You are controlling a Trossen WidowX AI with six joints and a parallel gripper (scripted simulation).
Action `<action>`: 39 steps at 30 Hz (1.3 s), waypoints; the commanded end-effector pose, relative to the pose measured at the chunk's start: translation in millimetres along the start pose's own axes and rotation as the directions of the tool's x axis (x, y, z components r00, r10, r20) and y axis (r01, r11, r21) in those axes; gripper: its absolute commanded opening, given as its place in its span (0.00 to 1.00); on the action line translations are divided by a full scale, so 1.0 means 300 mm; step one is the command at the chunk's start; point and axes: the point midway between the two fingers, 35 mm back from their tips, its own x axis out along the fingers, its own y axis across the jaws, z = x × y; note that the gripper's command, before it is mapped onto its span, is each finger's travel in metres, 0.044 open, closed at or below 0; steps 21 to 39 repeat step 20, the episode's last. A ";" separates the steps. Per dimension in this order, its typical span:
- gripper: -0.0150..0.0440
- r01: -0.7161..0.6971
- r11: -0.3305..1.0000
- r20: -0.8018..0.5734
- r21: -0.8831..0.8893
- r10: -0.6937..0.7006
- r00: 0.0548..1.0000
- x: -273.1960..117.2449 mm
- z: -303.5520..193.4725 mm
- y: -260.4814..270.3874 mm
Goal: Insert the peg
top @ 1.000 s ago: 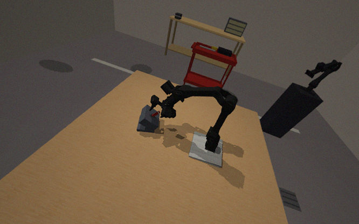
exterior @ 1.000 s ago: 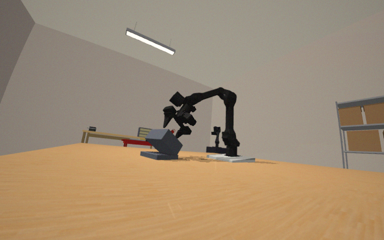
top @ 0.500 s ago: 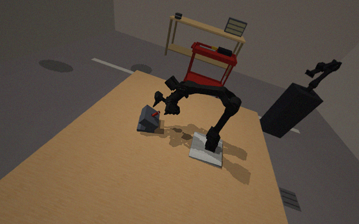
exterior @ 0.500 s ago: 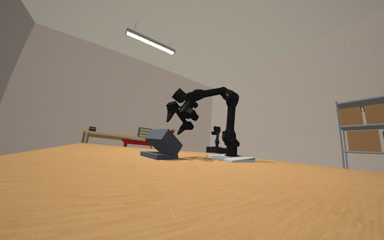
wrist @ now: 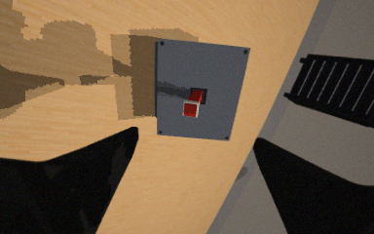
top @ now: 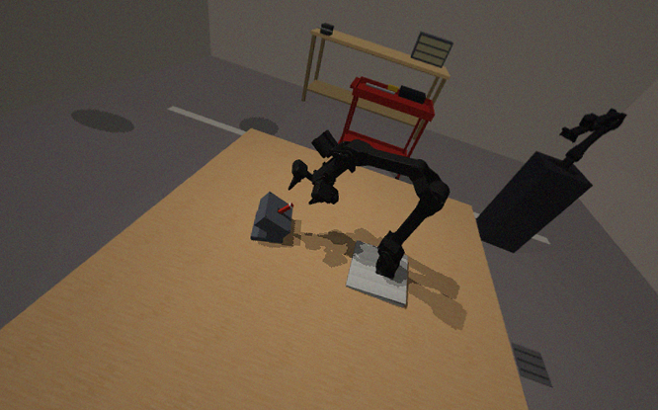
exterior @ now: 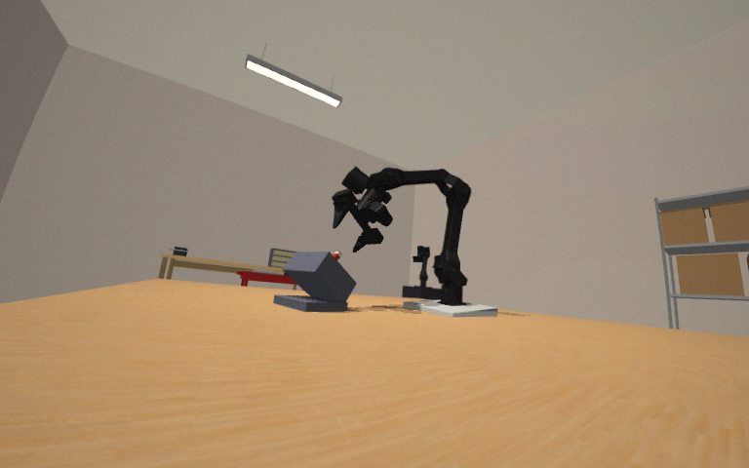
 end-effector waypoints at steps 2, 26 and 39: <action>1.00 0.012 1.000 -0.004 -0.010 -0.012 1.000 -0.048 0.000 0.000; 1.00 0.012 1.000 -0.004 -0.009 -0.012 1.000 -0.086 -0.002 0.005; 1.00 0.012 1.000 -0.004 -0.009 -0.012 1.000 -0.086 -0.002 0.005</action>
